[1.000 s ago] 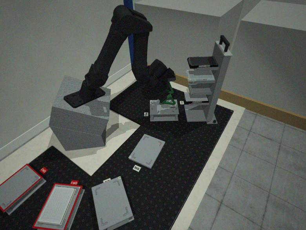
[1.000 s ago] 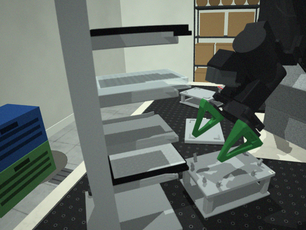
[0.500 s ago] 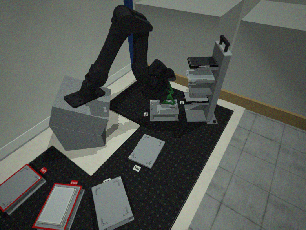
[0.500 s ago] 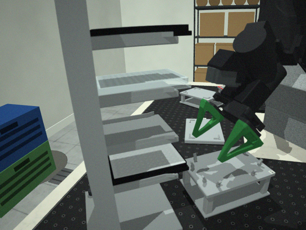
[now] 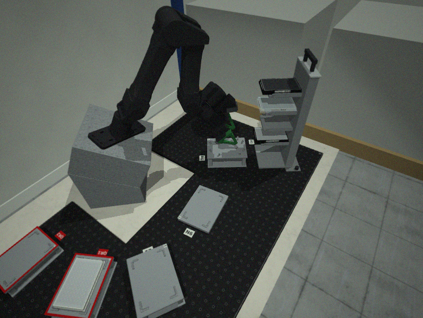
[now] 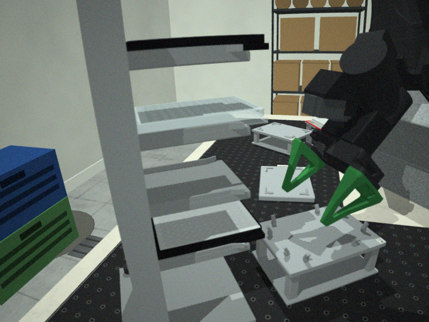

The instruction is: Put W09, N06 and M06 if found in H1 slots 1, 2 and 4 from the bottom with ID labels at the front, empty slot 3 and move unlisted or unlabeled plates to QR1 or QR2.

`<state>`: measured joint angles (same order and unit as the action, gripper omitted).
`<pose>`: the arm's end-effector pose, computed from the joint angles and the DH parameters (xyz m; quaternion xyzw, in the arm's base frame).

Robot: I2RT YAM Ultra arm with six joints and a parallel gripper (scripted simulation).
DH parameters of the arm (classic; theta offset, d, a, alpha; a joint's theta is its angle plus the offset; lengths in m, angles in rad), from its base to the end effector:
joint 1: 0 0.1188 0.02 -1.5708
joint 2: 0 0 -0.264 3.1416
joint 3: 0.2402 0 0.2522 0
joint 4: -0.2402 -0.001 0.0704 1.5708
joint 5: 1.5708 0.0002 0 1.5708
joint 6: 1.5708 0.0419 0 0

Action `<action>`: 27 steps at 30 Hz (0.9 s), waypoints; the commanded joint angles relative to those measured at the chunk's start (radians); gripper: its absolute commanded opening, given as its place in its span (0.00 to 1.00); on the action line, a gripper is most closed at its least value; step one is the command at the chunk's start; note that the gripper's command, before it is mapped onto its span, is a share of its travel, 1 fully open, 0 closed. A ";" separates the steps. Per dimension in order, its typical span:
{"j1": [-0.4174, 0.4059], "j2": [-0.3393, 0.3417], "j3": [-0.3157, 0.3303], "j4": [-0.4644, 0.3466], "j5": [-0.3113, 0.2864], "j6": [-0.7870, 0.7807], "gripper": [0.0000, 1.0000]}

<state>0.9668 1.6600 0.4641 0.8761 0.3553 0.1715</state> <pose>0.1776 0.2335 0.1411 -0.2136 0.7757 0.1899 0.5626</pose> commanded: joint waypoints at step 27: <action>0.077 -0.192 -0.149 -0.043 0.079 0.028 1.00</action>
<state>1.0286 1.5059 0.3470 0.8639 0.4133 0.1902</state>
